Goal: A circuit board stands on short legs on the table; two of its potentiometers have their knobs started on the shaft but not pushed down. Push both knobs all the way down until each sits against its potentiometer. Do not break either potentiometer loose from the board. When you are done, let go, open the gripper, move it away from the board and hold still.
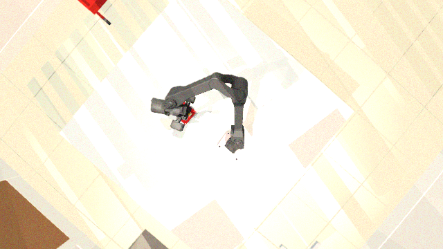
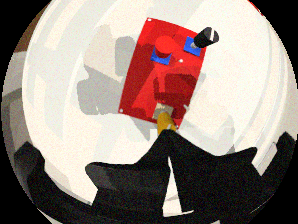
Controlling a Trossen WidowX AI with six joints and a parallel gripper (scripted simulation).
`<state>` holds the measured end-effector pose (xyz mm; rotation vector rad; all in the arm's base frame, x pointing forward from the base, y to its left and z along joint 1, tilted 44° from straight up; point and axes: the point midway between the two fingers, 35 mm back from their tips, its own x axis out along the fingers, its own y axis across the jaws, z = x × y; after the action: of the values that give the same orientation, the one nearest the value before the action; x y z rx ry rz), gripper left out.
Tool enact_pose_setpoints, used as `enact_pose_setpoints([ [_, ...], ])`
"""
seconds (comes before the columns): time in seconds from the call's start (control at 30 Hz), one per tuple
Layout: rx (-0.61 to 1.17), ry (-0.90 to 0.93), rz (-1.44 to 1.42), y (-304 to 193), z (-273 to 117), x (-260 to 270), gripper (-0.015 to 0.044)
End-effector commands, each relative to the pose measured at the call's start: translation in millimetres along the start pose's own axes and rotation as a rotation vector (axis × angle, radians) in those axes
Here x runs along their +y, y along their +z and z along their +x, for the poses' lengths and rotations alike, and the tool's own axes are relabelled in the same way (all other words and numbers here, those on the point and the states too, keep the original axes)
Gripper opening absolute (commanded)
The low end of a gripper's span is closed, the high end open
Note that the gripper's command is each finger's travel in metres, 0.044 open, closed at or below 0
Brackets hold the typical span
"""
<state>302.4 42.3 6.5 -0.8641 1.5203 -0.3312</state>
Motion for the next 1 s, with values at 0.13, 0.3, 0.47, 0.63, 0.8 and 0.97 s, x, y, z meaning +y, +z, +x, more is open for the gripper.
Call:
enact_pose_setpoints([
  [0.13, -0.001, -0.006, -0.007, 0.3, 2.8, -0.3, 0.0],
  [0.3, -0.001, -0.006, -0.007, 0.2, 4.1, -0.3, 0.0],
  [0.47, -0.001, -0.006, -0.007, 0.2, 5.4, -0.4, 0.0],
  [0.63, -0.001, -0.006, -0.007, 0.2, 3.9, -0.3, 0.0],
  [0.8, -0.001, -0.006, -0.007, 0.2, 3.9, -0.3, 0.0],
  [0.97, -0.001, -0.006, -0.007, 0.2, 3.9, -0.3, 0.0],
])
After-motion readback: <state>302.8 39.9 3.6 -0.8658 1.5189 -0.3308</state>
